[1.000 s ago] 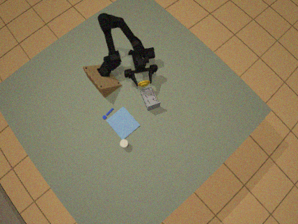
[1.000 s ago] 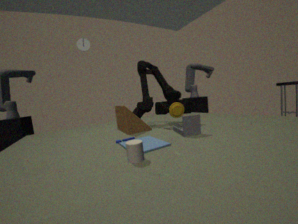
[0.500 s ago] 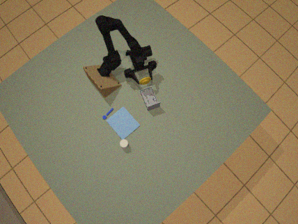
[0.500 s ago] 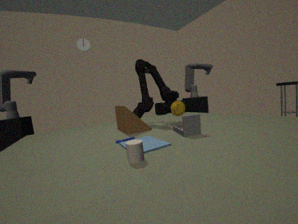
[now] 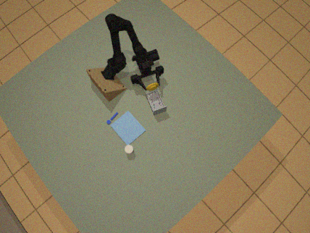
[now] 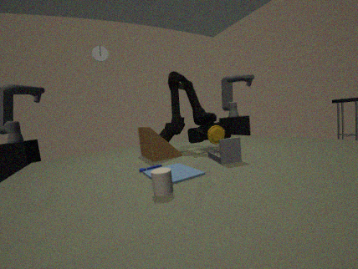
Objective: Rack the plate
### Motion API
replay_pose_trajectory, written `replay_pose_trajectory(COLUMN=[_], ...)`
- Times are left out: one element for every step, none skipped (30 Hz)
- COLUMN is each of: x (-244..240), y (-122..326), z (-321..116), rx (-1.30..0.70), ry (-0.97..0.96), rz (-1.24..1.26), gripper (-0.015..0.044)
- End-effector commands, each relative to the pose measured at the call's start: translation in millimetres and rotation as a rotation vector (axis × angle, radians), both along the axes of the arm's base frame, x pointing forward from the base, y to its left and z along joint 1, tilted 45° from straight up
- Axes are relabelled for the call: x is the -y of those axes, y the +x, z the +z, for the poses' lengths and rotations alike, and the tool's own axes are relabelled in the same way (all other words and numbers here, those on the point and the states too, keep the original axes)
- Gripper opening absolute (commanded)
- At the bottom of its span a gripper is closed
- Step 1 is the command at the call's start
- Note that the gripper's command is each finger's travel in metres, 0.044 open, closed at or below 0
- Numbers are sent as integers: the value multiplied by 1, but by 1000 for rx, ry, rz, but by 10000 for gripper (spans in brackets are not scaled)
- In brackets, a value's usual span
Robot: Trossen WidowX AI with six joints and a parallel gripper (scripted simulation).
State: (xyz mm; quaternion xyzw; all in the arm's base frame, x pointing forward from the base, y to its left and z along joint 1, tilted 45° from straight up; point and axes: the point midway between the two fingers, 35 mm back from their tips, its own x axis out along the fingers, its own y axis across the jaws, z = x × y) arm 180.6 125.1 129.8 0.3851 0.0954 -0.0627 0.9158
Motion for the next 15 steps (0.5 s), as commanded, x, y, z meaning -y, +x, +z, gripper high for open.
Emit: replay_pose_trajectory(x=[-3,-4,-5,-5,-5,-6,-6,-6,-6,-5,-5,-5,-5,-5,-5], y=[4,5,6,7,7,8,9,11,12,14,15,17,17,18,18], z=[-9,-10,-11,-11,-12,-12,-12,-13,-13,-14,-14,-14,-14,-14,-14], rx=[-3,-2,-1,0,1,1,1,1,1,2,3,4,4,5,5], ry=[-10,-8,-6,-4,-3,-2,-1,1,3,5,6,7,8,8,8], rz=[0,0,0,0,0,-1,-1,-1,-1,-1,-1,-1,-1,-1,-1], gripper=[0,0,0,0,0,0,0,0,0,0,0,0,0,0,0])
